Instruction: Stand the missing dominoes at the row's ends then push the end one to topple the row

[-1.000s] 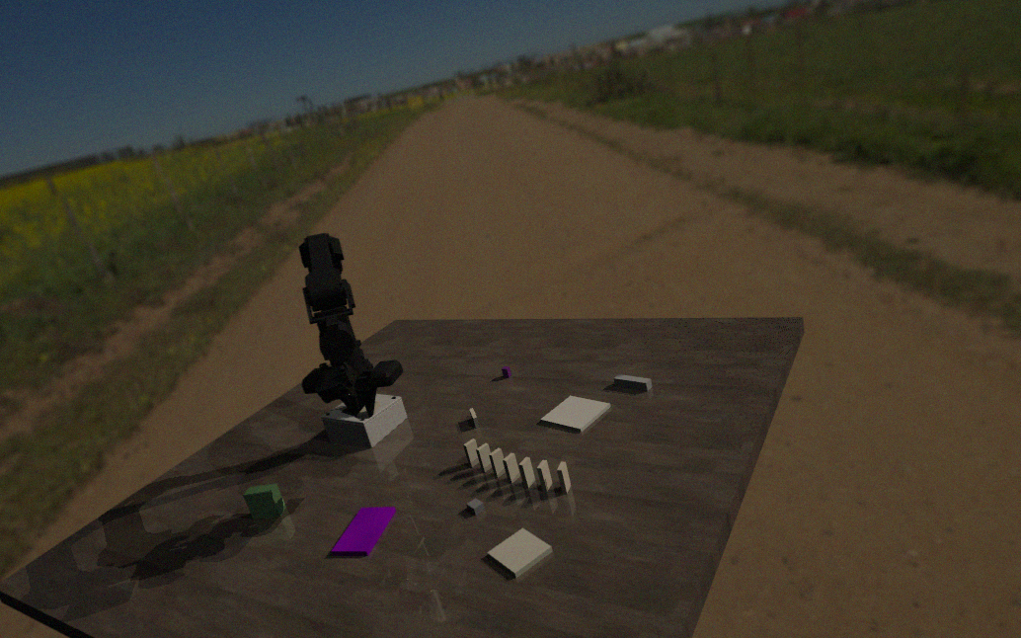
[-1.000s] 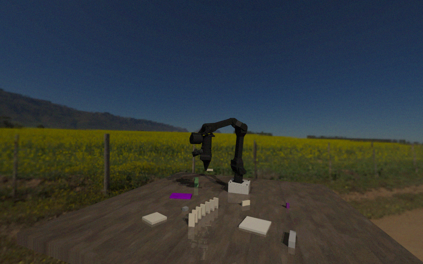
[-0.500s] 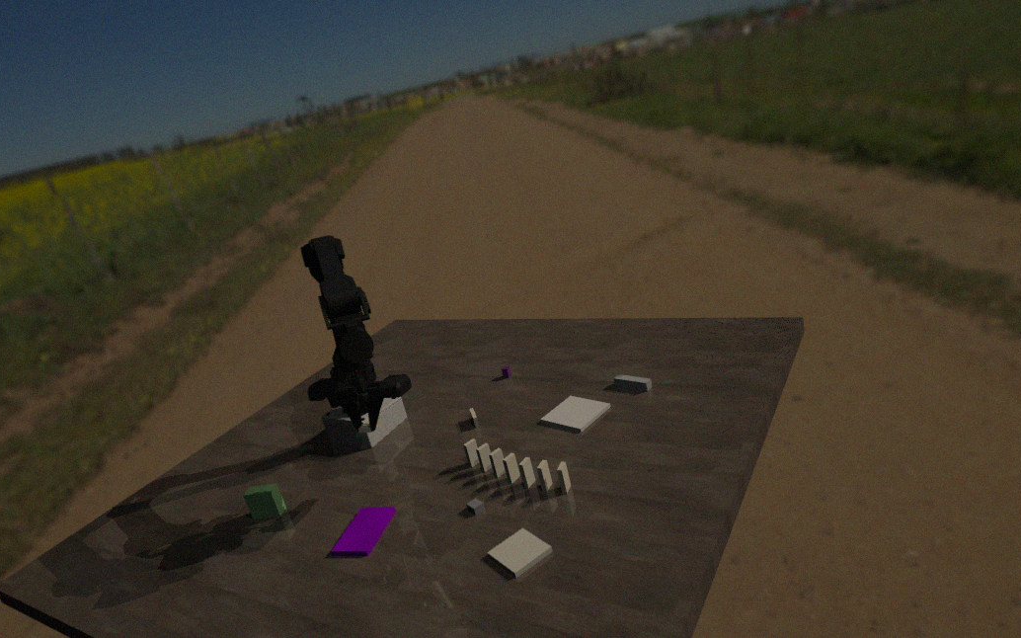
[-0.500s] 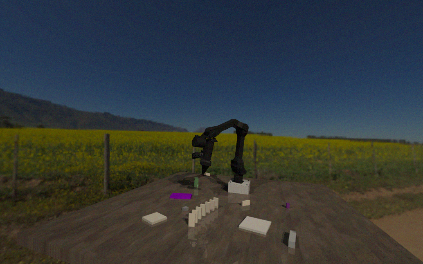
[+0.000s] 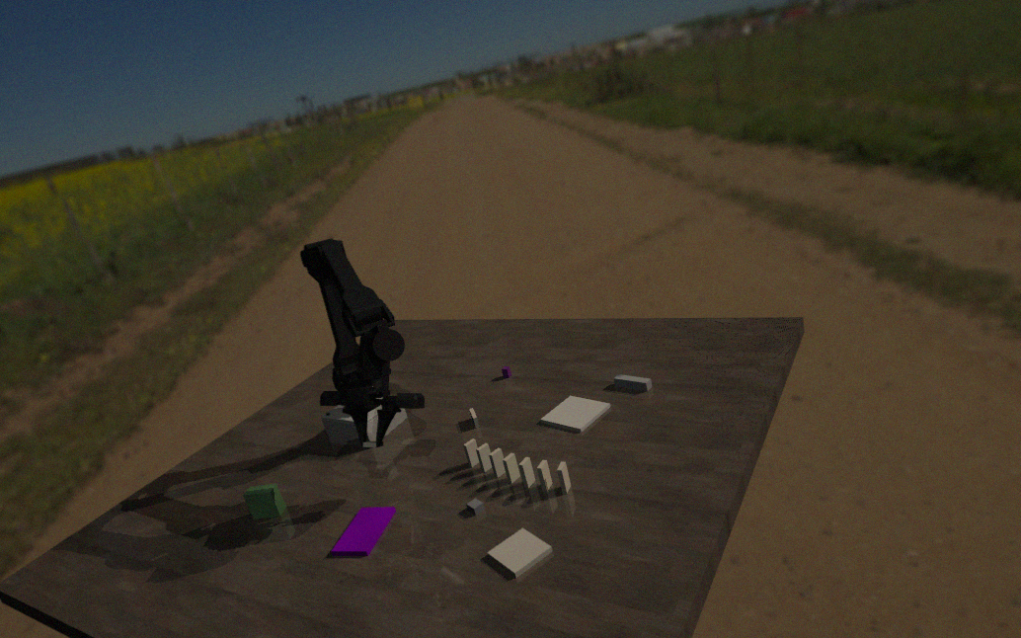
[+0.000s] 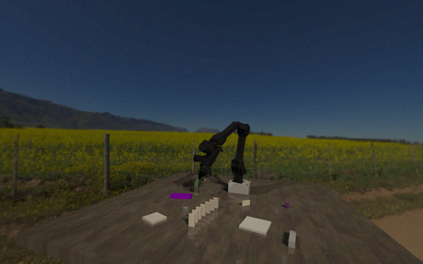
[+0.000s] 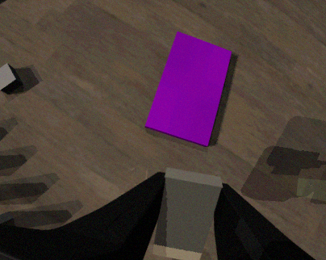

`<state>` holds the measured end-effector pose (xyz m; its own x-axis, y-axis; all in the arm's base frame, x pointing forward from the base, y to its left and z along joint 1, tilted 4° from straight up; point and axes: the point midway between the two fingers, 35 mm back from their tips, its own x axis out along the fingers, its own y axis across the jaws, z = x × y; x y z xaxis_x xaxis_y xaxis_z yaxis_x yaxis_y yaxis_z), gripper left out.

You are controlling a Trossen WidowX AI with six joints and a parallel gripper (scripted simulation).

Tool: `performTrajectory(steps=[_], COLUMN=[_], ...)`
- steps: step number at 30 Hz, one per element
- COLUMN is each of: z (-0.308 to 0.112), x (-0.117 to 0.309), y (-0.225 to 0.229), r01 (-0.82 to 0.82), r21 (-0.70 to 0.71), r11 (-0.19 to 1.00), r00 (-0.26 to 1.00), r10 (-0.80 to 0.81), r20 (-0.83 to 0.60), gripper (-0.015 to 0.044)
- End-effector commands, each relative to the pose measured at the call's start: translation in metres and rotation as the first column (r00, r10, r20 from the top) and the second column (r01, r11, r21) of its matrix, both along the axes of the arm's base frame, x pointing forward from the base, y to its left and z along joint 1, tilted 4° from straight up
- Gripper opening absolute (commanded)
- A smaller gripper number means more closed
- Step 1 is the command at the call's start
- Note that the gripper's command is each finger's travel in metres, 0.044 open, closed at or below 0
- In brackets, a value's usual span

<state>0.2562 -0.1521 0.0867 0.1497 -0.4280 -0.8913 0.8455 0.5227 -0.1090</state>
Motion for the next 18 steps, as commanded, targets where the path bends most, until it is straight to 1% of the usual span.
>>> performTrajectory(steps=[1,18], z=[-0.004,-0.005], x=[0.003,0.009], y=[0.001,0.014], r01=[-0.009,0.011], r21=[-0.094,-0.403], r11=[0.995,0.915], r00=[0.999,0.980], r10=[0.012,0.070], r20=[0.031,0.186], gripper=[0.0107,0.0107])
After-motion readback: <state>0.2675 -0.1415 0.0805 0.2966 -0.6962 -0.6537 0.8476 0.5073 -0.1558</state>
